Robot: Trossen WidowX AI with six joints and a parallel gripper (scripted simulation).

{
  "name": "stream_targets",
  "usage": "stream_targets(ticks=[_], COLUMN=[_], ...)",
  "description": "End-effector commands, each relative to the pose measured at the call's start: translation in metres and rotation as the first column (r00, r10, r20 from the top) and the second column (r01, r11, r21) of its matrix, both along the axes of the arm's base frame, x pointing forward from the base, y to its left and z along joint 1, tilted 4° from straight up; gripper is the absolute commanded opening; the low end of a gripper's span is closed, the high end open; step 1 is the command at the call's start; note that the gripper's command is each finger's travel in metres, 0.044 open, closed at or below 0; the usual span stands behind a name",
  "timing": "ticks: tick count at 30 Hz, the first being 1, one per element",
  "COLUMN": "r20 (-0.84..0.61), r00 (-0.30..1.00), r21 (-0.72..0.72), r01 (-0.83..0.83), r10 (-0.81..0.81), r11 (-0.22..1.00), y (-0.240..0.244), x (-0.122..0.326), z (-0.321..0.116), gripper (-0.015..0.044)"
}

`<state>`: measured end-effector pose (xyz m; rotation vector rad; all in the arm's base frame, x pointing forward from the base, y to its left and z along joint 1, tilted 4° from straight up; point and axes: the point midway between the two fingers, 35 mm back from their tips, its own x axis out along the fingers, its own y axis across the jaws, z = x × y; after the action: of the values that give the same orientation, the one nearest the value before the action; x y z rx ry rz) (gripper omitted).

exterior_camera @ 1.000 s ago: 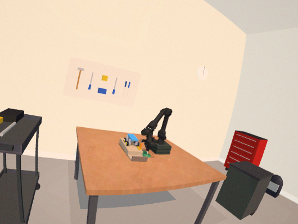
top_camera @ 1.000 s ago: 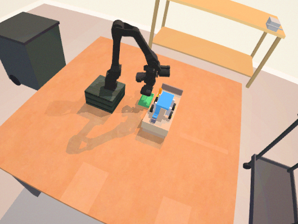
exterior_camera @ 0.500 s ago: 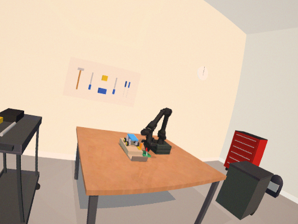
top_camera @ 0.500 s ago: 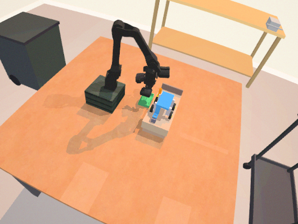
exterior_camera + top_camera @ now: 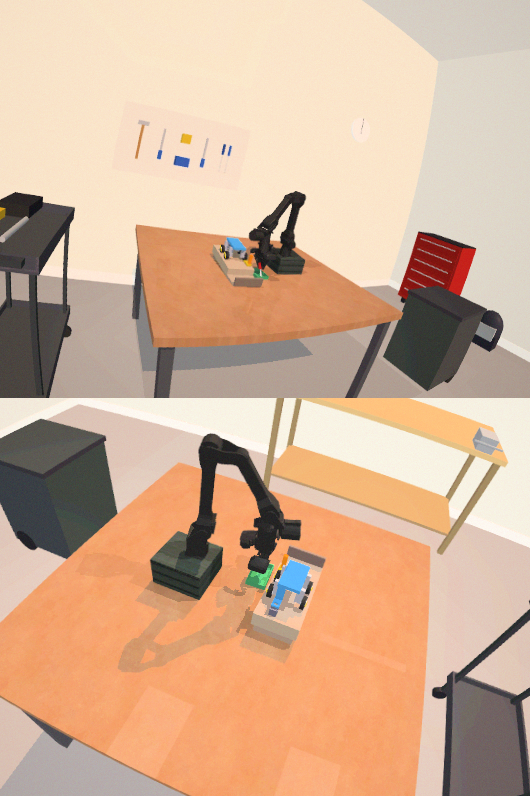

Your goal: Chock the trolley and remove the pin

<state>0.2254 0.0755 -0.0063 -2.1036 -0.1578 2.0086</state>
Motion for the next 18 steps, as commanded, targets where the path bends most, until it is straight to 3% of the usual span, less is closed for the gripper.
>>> stream_targets(ticks=[1,18], r20=[0.001,0.001], r00=[1.000,1.000], r21=[0.005,0.004], r01=[-0.005,-0.005], r10=[0.005,0.005], r11=[1.000,1.000], y=[-0.0019,-0.0117], x=[-0.0002,-0.0008], z=[-0.0014,-0.0076], gripper=[0.0190,0.0190])
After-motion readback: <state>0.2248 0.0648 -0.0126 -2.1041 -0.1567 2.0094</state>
